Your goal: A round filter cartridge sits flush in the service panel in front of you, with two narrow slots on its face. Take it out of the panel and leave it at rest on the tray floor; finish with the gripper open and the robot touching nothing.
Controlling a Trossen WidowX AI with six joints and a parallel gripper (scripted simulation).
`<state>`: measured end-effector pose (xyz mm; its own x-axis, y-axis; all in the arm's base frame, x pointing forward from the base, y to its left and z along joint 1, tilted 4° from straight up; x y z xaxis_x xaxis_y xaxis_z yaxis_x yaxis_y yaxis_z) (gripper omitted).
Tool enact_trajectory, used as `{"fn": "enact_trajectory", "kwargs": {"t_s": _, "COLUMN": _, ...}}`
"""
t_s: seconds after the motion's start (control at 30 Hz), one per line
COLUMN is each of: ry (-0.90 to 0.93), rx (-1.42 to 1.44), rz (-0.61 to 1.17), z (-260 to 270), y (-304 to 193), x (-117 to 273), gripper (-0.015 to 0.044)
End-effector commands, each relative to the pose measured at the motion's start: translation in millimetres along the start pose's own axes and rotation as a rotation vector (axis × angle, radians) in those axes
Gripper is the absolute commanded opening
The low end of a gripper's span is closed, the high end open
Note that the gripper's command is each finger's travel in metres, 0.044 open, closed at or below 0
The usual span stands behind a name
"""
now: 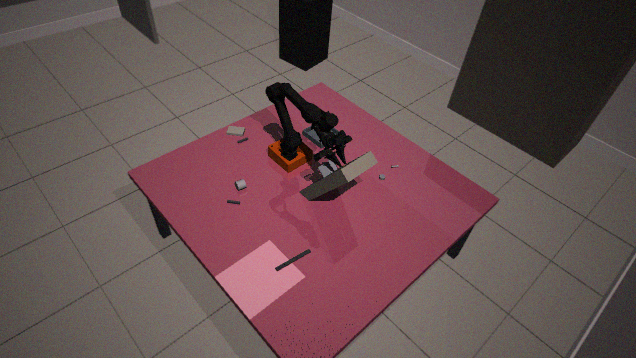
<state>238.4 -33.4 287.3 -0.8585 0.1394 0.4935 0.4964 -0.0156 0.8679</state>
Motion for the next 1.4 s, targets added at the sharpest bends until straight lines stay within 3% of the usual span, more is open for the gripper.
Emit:
{"fn": "enact_trajectory", "kwargs": {"t_s": 0.0, "ry": 0.003, "rx": 0.000, "rz": -0.002, "z": 0.5, "y": 0.3, "x": -0.9, "gripper": 0.0112}}
{"fn": "enact_trajectory", "kwargs": {"t_s": 1.37, "ry": 0.003, "rx": 0.000, "rz": -0.002, "z": 0.4, "y": 0.6, "x": -6.9, "gripper": 0.0112}}
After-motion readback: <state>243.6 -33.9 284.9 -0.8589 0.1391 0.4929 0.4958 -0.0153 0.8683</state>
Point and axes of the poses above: the point midway between the two fingers, 35 mm back from their tips, its own x axis back along the fingers, its own z axis across the jaws, y = z × x, the point moved 8 cm from there along x, back along the fingers, and after that the axes turned 5 degrees about x, right-handed, at the moved point
